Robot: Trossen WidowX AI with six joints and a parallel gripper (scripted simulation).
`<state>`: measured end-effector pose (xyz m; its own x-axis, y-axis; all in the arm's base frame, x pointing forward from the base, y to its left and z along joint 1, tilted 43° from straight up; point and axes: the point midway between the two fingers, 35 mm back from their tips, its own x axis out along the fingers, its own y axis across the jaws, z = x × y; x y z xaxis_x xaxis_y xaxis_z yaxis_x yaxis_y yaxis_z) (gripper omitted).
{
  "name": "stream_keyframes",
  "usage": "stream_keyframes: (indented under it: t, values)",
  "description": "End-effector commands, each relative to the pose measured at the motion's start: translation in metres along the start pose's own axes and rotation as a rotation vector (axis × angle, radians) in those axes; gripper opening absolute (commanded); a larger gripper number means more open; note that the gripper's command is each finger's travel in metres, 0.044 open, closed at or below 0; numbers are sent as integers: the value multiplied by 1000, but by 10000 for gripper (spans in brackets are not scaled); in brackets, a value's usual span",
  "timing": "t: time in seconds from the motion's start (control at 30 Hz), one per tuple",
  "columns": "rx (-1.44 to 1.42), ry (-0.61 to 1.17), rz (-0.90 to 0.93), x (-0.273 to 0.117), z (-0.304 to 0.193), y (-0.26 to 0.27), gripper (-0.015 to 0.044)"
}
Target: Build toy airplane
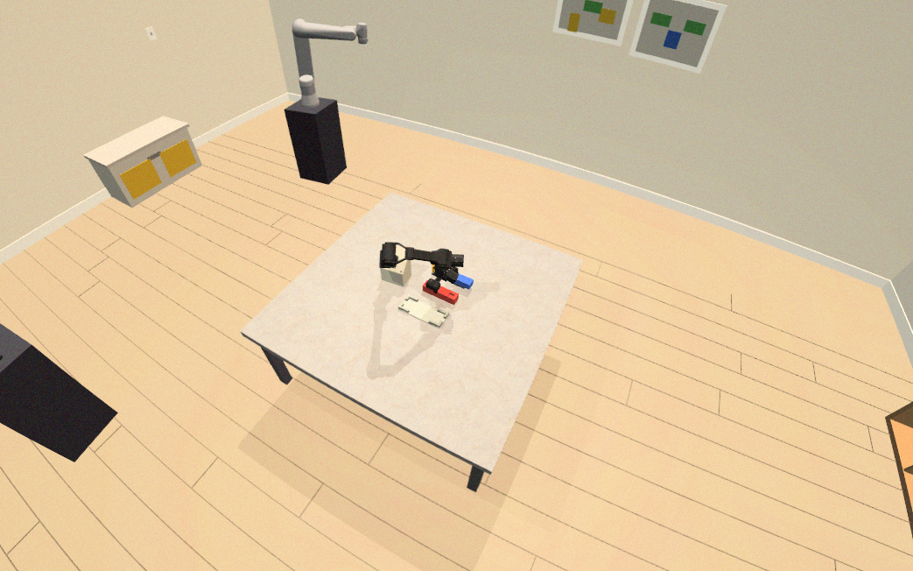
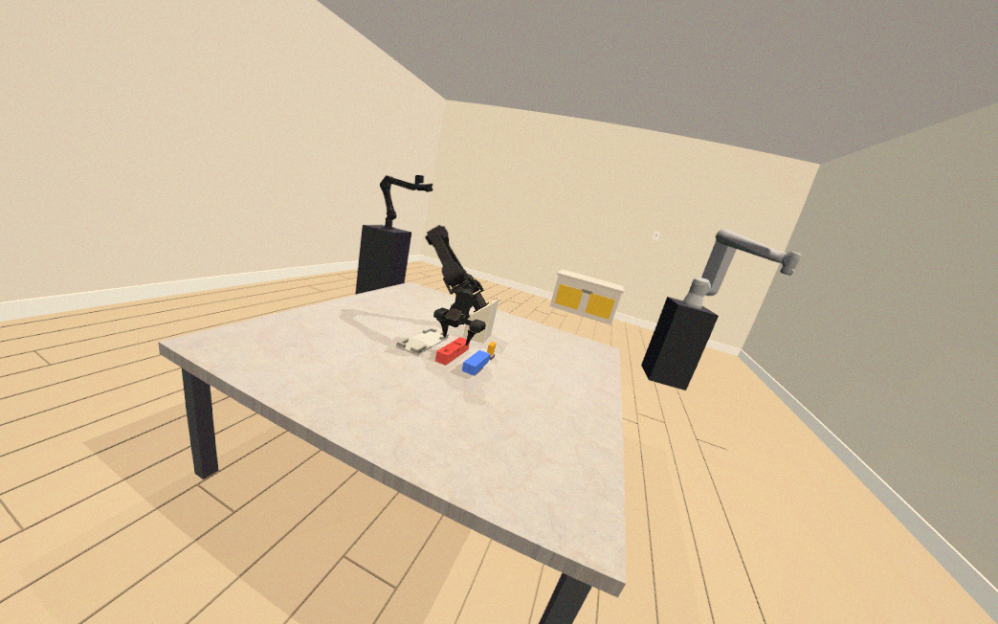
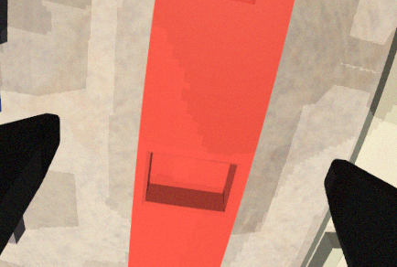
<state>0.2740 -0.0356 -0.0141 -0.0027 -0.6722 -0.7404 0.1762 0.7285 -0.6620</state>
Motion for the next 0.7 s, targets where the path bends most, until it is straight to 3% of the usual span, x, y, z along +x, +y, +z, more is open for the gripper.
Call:
stream_keyframes:
  t: [0.0,0.67]
  values:
    - [-8,2,-5,6,-1,-1,440]
    - [-7,2,-5,38,-1,-1,440]
